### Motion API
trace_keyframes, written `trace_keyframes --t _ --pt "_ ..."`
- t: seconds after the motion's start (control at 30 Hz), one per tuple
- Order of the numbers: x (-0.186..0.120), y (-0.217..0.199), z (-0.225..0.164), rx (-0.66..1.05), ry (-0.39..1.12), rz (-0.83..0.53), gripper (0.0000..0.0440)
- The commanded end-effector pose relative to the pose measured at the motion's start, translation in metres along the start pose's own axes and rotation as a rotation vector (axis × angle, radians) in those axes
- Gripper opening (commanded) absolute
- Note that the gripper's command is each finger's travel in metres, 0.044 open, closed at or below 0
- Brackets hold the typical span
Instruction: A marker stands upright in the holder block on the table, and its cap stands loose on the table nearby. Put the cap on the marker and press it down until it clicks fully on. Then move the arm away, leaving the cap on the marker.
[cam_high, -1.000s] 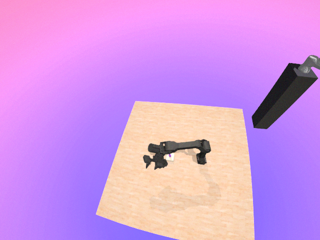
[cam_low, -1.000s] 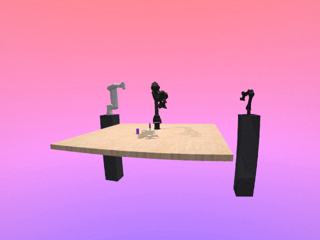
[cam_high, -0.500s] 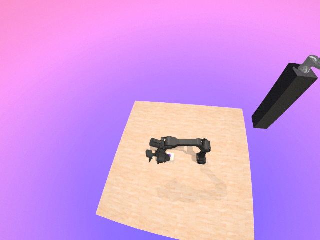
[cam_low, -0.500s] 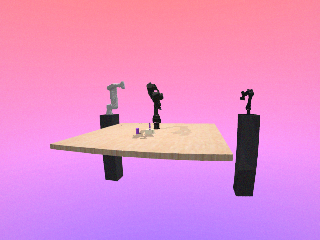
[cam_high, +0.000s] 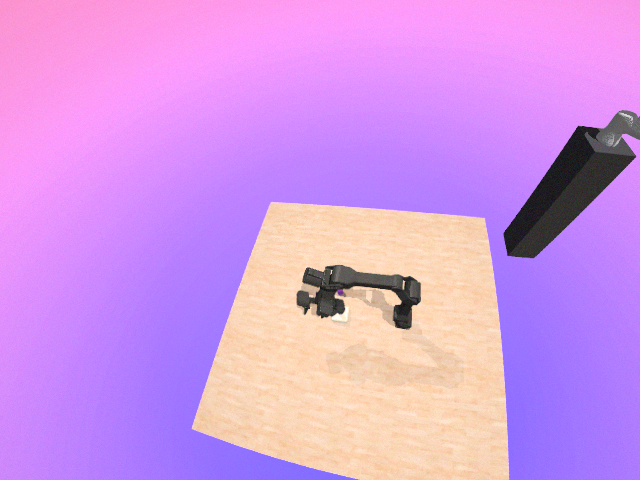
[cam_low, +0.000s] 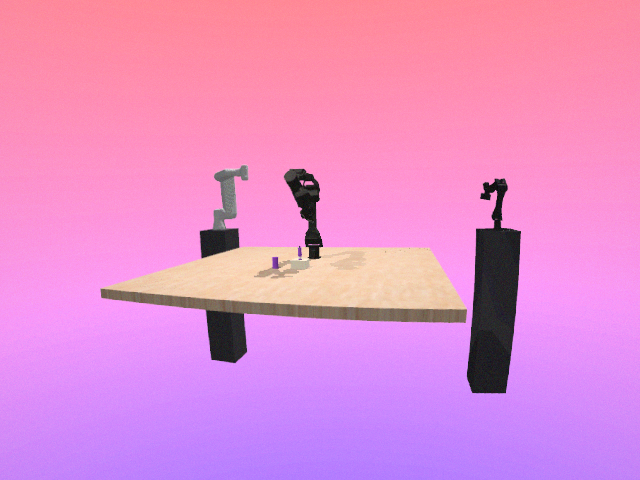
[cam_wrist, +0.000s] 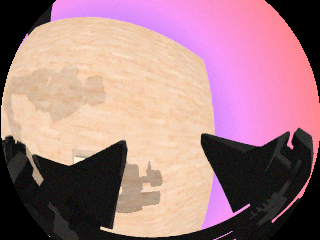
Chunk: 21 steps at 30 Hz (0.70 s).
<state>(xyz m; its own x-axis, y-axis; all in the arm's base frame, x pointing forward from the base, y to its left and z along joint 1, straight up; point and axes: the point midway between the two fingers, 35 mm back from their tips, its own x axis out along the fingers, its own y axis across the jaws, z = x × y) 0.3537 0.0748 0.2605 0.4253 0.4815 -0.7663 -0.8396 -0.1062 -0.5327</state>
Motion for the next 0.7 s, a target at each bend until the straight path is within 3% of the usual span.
trace_keyframes --t 0.0,0.67 --pt "-0.004 0.004 -0.01 0.01 0.024 0.017 0.0332" --pt "-0.015 0.032 -0.064 0.091 0.123 0.134 0.033"
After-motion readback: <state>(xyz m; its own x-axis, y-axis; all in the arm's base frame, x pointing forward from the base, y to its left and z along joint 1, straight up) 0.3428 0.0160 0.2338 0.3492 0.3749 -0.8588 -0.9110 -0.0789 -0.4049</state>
